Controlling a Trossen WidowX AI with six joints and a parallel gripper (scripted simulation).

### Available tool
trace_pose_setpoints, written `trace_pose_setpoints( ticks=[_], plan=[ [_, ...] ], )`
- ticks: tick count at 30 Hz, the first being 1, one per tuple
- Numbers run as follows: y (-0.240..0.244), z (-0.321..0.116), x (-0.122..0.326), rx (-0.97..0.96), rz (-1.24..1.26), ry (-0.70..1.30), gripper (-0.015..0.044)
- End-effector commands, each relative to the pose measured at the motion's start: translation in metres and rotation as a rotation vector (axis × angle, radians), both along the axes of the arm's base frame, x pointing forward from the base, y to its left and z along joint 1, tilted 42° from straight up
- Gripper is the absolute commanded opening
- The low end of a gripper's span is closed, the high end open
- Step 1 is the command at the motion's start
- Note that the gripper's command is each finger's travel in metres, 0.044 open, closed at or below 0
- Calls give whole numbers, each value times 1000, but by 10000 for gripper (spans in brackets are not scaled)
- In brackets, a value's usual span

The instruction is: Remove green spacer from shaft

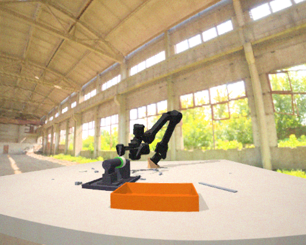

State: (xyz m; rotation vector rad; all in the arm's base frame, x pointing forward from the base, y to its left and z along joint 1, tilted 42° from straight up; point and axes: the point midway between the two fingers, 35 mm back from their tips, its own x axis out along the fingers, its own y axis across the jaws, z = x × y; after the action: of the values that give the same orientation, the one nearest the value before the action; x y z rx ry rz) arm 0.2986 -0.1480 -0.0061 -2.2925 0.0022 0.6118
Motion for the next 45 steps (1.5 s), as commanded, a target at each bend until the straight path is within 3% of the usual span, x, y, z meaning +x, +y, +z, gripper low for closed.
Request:
trace_pose_setpoints(
  ticks=[1, 16, 37, 45],
  plan=[
    [-1, -1, 1, 210, -86, 57, 440],
    [-8, 0, 6, 1569, -805, 497, 440],
    [-9, 10, 6, 2533, -1538, 812, 440],
    [-9, 11, 6, 2557, -1561, 819, 440]
  ],
)
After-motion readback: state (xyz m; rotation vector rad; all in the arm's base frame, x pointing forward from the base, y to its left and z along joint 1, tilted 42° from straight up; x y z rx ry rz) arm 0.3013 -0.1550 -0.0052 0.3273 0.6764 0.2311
